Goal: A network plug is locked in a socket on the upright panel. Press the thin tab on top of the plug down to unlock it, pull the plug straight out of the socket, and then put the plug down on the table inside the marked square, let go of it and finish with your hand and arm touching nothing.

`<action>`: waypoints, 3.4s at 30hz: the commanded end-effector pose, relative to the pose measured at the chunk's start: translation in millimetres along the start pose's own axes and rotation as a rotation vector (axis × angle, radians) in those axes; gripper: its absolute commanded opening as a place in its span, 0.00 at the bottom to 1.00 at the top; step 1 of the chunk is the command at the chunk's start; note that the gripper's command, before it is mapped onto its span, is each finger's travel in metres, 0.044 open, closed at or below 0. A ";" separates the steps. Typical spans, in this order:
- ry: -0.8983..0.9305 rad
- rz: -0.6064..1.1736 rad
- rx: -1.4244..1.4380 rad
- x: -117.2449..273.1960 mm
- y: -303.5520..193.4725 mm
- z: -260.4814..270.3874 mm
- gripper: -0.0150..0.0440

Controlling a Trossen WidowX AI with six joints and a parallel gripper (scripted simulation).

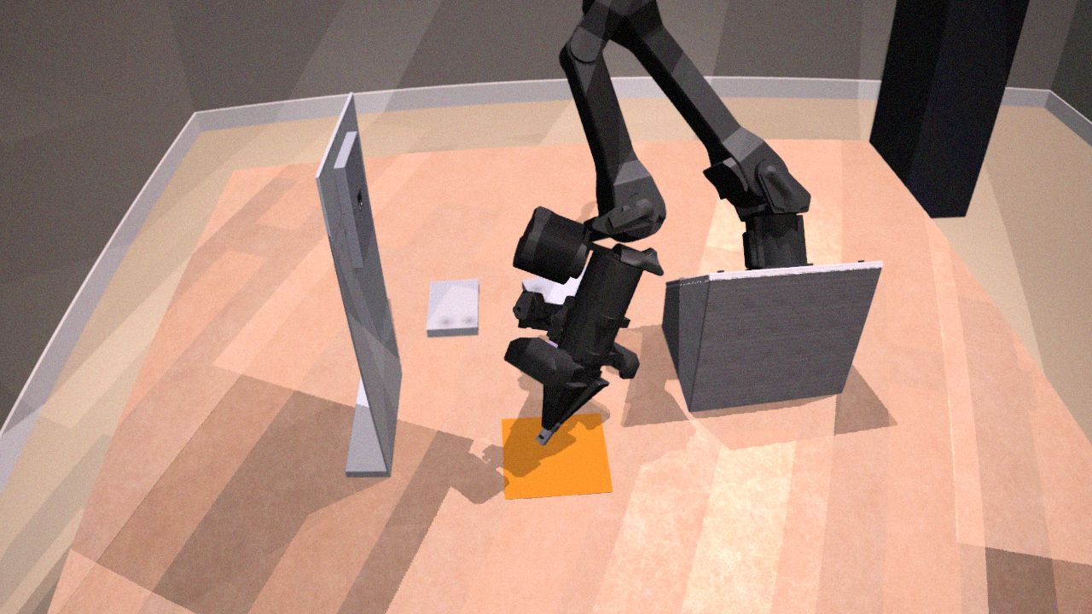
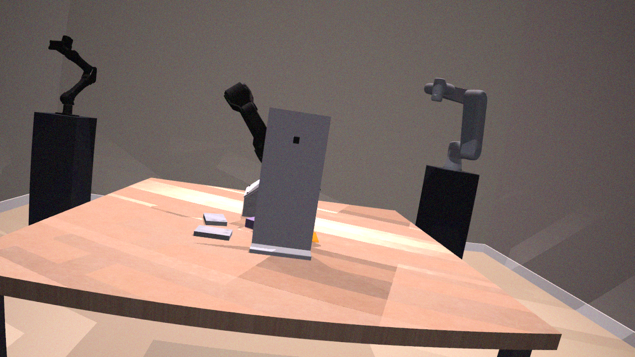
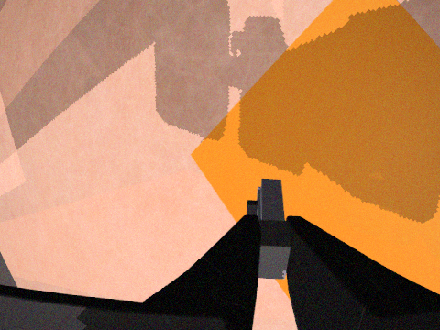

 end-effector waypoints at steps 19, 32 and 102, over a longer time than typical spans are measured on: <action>0.001 0.004 0.007 -18.0 -1.7 -14.0 0.25; 0.000 0.003 0.008 -24.7 -1.9 -20.5 0.25; 0.000 0.005 0.006 10.2 -0.3 -10.7 0.52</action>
Point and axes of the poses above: the point midway between the two fingers, 35 mm back from their tips, its own x axis back along the fingers, its own z axis across the jaws, y = z × x, the point moved 7 cm from there along x, back along the fingers
